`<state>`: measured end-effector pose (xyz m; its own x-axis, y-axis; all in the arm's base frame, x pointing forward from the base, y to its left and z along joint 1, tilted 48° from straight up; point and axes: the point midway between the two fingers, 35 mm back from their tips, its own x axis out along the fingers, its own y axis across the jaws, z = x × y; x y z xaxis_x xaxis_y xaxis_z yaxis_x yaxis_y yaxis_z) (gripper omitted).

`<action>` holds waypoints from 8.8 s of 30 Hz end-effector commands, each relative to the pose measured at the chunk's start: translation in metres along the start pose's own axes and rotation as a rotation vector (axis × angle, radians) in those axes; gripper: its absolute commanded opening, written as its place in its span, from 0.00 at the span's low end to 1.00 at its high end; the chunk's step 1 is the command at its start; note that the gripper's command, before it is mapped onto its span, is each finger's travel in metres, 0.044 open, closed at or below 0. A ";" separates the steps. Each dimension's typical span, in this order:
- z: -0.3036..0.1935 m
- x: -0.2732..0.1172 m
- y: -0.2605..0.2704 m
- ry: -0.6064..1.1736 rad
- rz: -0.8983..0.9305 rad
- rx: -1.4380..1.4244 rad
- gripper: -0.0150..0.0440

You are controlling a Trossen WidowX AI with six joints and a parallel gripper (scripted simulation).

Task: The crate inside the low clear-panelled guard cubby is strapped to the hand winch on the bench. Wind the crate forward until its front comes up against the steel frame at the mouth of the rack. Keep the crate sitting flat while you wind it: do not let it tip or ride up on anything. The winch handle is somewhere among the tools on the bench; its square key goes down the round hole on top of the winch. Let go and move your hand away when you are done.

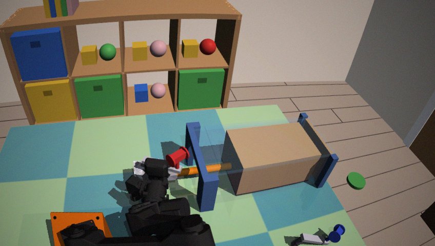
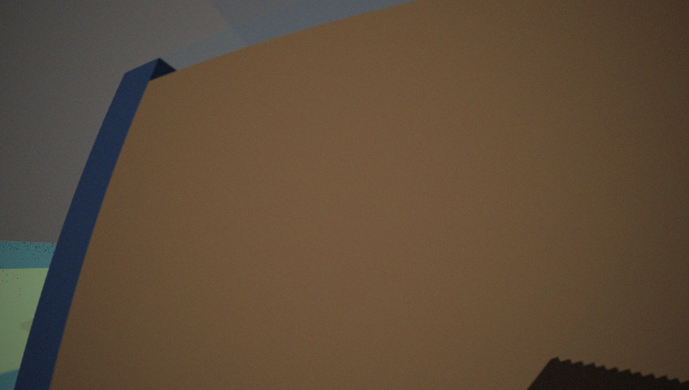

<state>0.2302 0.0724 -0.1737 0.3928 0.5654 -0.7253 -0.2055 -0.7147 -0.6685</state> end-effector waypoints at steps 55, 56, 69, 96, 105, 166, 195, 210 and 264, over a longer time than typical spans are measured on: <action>0.002 0.001 0.002 0.009 -0.001 -0.005 0.66; 0.002 0.001 0.002 0.009 -0.001 -0.005 0.66; 0.002 0.001 0.002 0.009 -0.001 -0.005 0.66; 0.002 0.001 0.002 0.009 -0.001 -0.005 0.66; 0.002 0.001 0.002 0.009 -0.001 -0.005 0.66; 0.001 0.001 -0.001 0.011 0.006 -0.005 0.66; 0.005 0.001 0.009 0.009 0.014 -0.006 0.66; 0.005 0.001 0.009 0.009 0.014 -0.006 0.66; -0.001 -0.106 -0.042 0.067 0.133 -0.014 0.66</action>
<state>0.1917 0.0289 -0.0828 0.4176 0.4432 -0.7932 -0.2467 -0.7849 -0.5684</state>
